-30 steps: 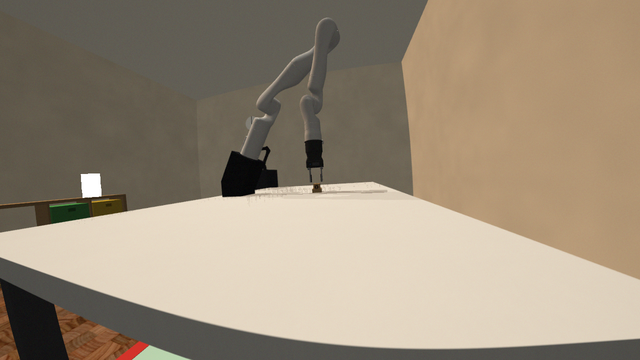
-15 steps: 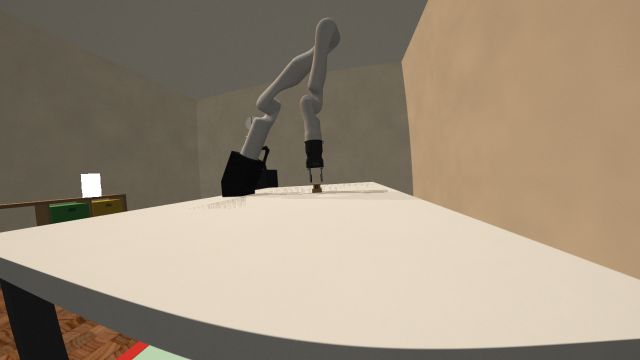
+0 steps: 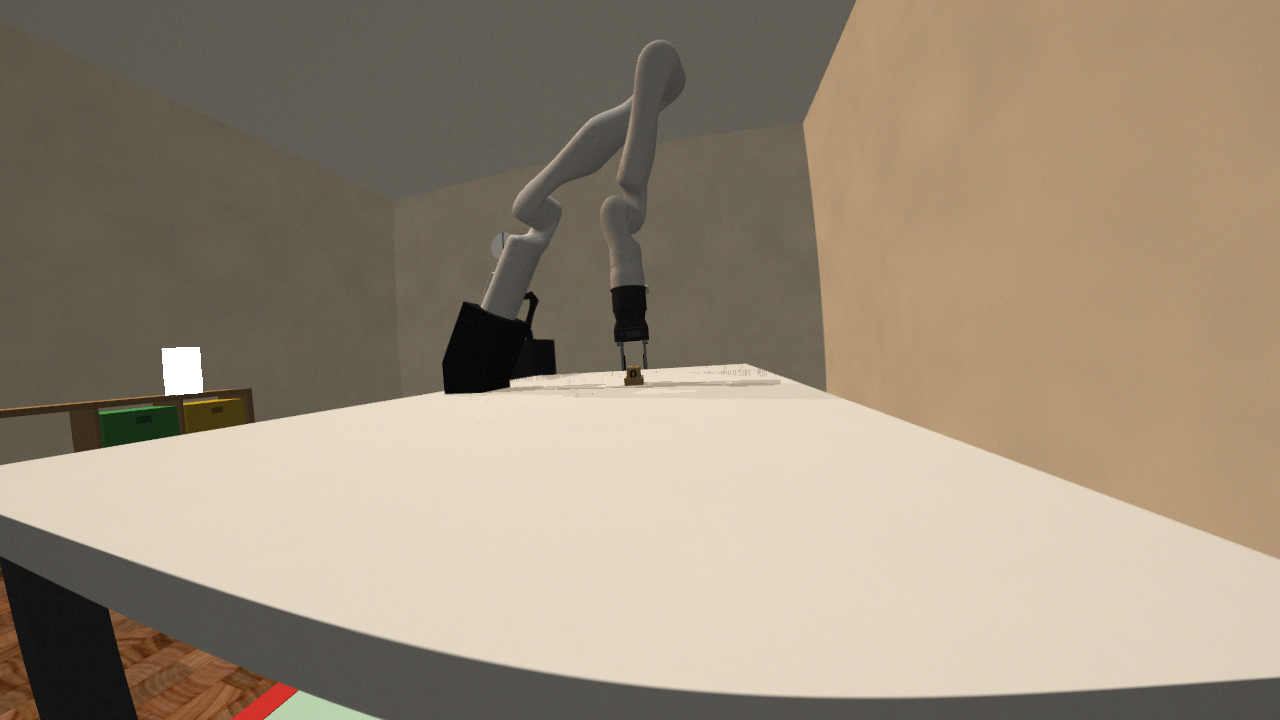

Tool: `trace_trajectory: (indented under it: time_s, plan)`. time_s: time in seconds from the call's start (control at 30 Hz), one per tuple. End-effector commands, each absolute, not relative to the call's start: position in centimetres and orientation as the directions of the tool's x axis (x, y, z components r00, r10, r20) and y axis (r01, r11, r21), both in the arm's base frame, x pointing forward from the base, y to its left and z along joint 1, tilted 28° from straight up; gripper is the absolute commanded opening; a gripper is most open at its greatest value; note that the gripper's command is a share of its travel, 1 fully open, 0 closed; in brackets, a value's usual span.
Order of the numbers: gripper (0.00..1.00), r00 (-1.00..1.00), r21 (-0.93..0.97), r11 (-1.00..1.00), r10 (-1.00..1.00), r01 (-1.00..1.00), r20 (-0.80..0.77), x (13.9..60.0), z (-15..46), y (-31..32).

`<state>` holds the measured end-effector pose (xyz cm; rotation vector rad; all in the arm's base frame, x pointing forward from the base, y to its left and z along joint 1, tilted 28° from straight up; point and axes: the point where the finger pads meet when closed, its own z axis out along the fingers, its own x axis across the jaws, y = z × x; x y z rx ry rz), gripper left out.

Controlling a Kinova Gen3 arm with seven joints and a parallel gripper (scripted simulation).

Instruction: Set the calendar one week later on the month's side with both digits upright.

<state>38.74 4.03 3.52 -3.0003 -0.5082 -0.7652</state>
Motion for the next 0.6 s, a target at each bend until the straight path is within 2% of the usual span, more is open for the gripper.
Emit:
trace_trajectory:
  time_s: [0.0,0.57]
  plan:
    - [0.87,0.833,0.069,-0.947,0.309,0.313,0.459,38.64,2.78,4.20]
    - [0.87,0.833,0.069,-0.947,0.309,0.313,0.459,38.98,2.11,4.27]
